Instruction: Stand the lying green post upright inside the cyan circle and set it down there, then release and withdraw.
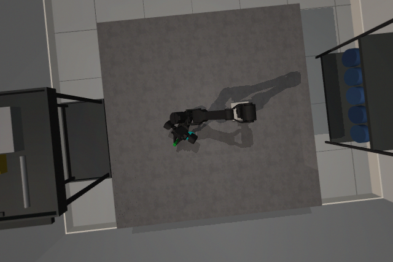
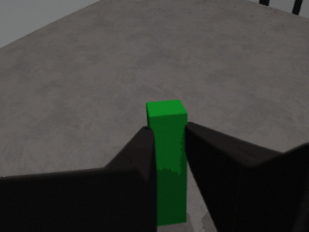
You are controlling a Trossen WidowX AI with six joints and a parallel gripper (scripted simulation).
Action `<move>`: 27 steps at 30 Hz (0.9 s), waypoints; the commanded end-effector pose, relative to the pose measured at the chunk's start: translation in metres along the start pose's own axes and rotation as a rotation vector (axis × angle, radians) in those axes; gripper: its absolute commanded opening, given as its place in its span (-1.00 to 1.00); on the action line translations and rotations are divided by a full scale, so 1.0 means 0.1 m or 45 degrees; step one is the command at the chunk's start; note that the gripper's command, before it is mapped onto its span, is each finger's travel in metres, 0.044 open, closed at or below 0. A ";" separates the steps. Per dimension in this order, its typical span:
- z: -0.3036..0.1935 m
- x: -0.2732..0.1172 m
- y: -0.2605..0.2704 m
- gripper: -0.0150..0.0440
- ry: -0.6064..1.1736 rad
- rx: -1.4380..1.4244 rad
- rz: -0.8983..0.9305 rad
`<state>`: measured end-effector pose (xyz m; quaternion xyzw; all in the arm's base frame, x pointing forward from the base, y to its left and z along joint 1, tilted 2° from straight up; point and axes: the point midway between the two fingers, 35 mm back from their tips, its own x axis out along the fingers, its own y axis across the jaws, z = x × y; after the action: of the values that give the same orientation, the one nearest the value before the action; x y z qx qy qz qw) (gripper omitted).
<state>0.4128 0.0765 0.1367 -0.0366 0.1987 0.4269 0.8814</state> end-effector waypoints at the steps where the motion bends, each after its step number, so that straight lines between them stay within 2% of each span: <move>1: 0.03 -0.04 0.02 -0.42 -0.039 -0.008 0.010; 27: 0.00 -0.21 0.12 -0.42 -0.189 -0.049 0.067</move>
<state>0.3960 0.0693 0.1421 -0.0184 0.1367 0.4508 0.8819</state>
